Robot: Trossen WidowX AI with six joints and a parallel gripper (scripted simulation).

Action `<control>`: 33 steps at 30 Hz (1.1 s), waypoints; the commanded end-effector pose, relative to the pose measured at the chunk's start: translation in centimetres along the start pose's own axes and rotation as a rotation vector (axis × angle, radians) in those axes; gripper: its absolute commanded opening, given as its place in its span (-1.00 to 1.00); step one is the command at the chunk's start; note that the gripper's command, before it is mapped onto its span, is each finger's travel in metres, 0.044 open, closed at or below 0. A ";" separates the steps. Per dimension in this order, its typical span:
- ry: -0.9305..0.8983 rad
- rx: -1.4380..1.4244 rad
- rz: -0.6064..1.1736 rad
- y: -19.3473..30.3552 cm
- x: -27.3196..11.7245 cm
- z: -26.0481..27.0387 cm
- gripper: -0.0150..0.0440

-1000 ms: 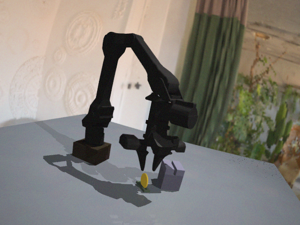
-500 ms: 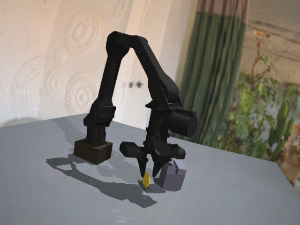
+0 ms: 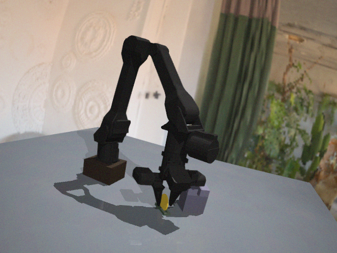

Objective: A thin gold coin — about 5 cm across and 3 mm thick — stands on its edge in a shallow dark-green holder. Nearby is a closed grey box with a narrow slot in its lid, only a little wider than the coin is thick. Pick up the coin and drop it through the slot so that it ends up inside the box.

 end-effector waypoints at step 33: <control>0.010 -0.004 0.004 -0.3 -3.6 0.2 -0.49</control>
Point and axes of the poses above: the point midway between the two fingers, 35 mm back from their tips, its own x axis out along the fingers, its own z axis across the jaws, y = z × x, the point moved 3 cm from there along -x, back along the fingers, and after that the axes turned 9 degrees about x, right-handed, at the moved point
